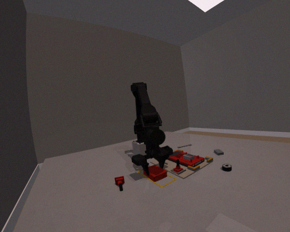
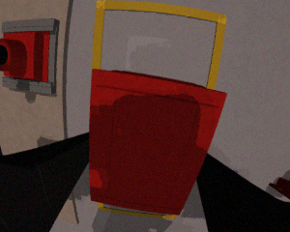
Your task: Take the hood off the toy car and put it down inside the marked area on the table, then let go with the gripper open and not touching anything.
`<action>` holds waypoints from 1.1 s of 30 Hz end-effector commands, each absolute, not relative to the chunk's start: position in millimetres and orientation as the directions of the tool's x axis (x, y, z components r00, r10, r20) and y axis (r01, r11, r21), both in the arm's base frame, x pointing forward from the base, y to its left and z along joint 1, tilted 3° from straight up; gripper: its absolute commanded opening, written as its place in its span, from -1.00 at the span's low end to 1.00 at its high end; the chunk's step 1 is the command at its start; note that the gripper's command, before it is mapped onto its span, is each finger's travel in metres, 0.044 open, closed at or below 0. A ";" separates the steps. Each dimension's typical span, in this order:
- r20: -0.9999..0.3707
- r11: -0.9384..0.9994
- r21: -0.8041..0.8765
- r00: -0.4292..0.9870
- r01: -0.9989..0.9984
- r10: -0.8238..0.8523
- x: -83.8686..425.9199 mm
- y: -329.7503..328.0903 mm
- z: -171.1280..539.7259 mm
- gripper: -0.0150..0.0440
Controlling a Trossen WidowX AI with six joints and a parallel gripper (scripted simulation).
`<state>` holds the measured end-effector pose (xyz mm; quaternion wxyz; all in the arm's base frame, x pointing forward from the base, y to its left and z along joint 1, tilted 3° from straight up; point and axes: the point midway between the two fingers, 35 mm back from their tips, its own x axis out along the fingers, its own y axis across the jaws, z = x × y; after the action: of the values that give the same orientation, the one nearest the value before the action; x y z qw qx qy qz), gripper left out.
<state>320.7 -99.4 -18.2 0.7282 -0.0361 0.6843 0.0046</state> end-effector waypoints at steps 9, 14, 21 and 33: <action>-0.997 0.997 -0.047 0.064 -0.056 -0.043 320.8 -99.4 -17.9 0.40; -0.997 0.997 -0.047 0.064 -0.056 -0.043 320.8 -99.4 -17.9 0.84; -0.997 0.997 -0.043 0.061 -0.056 -0.039 319.4 -98.0 37.1 1.00; -0.997 0.998 -0.042 0.060 -0.056 -0.038 316.8 -96.9 54.6 1.00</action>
<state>317.6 -97.6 54.7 0.7282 -0.0368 0.6843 0.0056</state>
